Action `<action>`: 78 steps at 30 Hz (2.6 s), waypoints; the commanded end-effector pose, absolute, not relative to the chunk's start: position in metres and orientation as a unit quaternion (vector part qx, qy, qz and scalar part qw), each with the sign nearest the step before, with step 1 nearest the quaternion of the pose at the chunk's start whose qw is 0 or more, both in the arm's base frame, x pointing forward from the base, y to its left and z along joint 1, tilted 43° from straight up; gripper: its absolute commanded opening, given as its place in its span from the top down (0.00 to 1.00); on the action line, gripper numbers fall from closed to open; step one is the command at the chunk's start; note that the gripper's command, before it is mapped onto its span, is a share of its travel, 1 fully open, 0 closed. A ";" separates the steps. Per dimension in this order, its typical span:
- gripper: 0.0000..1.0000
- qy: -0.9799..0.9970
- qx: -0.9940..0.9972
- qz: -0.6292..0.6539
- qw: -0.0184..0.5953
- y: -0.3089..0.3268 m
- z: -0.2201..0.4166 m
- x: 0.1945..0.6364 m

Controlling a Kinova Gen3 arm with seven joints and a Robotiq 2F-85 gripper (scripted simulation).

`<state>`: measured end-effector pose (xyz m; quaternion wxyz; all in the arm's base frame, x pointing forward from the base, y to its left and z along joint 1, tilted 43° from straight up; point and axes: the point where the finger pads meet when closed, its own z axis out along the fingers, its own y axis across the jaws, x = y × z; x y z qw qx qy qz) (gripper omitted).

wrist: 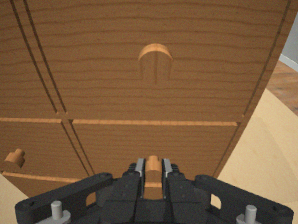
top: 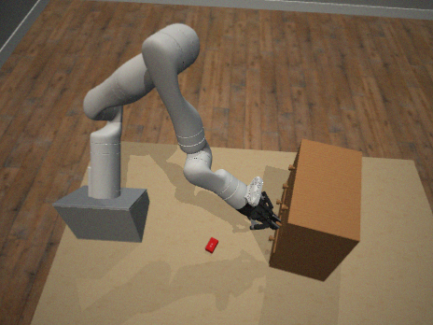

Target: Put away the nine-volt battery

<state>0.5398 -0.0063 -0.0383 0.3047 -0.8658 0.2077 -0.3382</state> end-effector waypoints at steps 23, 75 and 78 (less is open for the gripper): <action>0.87 0.208 -0.866 -0.339 0.304 -0.006 -0.036 0.526; 0.87 0.208 -0.866 -0.339 0.304 -0.002 -0.027 0.473; 0.87 0.208 -0.866 -0.339 0.304 -0.002 -0.027 0.472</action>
